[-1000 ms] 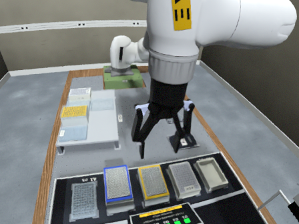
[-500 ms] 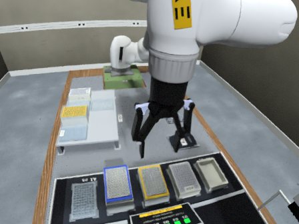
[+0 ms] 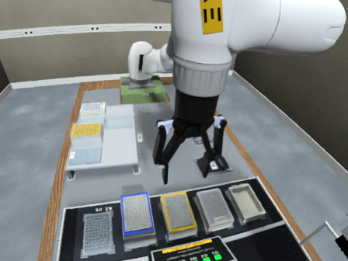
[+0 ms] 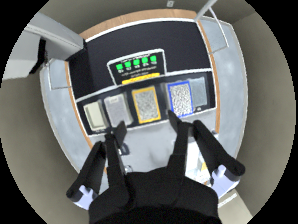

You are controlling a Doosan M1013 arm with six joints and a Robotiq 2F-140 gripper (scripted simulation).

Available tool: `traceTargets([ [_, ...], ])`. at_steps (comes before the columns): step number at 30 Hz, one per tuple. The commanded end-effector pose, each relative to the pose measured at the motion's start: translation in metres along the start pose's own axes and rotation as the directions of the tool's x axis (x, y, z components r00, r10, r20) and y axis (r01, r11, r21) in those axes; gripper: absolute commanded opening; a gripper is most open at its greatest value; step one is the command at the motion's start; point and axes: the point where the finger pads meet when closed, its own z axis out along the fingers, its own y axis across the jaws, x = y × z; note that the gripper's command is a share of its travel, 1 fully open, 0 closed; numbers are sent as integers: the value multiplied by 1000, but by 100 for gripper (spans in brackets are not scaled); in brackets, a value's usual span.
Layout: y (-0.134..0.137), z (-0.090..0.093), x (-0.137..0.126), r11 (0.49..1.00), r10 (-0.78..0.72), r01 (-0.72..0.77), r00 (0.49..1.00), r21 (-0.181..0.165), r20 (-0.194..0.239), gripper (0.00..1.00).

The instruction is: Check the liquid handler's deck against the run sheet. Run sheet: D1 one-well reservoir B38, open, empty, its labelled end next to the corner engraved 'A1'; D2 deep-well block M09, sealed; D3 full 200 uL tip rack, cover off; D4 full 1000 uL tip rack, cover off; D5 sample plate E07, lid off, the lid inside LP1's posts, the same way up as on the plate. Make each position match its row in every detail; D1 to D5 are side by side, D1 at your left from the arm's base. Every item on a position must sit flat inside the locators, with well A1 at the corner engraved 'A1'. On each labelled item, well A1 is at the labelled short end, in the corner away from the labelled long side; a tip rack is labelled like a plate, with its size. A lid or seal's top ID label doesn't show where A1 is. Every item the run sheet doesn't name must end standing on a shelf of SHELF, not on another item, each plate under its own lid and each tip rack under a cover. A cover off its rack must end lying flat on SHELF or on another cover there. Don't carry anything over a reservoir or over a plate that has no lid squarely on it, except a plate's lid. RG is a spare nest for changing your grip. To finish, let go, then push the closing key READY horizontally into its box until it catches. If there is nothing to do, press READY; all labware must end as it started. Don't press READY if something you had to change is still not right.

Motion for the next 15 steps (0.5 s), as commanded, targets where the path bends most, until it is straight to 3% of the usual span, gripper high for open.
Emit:
traceTargets([
  [1,0,-7,0,1000,4,-4,1000,3,-2,66],
  [11,0,-7,0,1000,4,-4,1000,3,-2,66],
  [12,5,-4,-5,1000,-20,20,1000,2,-6,10],
  [15,4,-4,-20,997,-80,80,997,2,-6,10],
])
